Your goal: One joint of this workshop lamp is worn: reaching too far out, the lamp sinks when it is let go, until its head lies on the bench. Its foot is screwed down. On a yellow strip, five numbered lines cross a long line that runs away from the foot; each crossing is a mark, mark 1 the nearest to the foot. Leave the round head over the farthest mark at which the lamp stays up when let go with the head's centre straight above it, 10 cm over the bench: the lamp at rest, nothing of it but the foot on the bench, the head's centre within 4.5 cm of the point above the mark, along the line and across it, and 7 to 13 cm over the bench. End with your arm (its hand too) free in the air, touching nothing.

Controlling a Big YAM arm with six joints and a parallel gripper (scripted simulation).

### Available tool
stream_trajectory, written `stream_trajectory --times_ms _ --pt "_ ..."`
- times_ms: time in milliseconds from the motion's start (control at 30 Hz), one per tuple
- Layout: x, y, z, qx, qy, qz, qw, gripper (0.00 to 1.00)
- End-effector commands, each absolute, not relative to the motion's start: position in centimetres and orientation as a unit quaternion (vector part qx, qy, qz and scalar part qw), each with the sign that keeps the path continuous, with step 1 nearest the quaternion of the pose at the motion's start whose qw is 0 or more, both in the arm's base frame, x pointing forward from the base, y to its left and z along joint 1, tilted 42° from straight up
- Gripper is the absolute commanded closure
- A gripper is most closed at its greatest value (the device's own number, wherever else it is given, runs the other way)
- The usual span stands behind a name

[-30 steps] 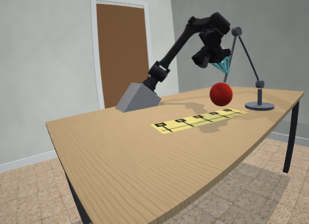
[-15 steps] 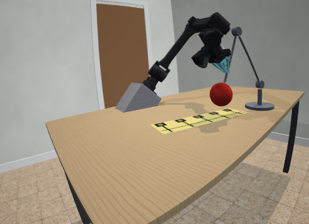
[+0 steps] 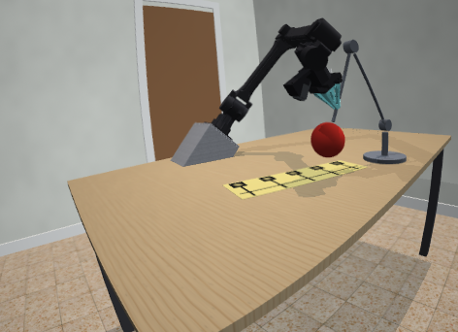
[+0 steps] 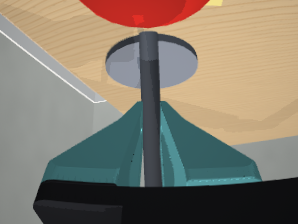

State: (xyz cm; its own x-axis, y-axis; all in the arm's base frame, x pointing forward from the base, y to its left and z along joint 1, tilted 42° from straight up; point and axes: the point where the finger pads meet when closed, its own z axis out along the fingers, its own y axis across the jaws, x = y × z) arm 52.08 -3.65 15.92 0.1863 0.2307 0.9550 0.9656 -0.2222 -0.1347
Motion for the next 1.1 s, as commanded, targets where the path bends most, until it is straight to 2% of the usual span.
stream_trajectory --times_ms 0,1067 --pt "54.5 -5.2 20.5 -0.631 -0.467 -0.461 0.413 1.00" --pt "55.0 -3.9 22.4 -0.631 -0.467 -0.461 0.413 1.00"
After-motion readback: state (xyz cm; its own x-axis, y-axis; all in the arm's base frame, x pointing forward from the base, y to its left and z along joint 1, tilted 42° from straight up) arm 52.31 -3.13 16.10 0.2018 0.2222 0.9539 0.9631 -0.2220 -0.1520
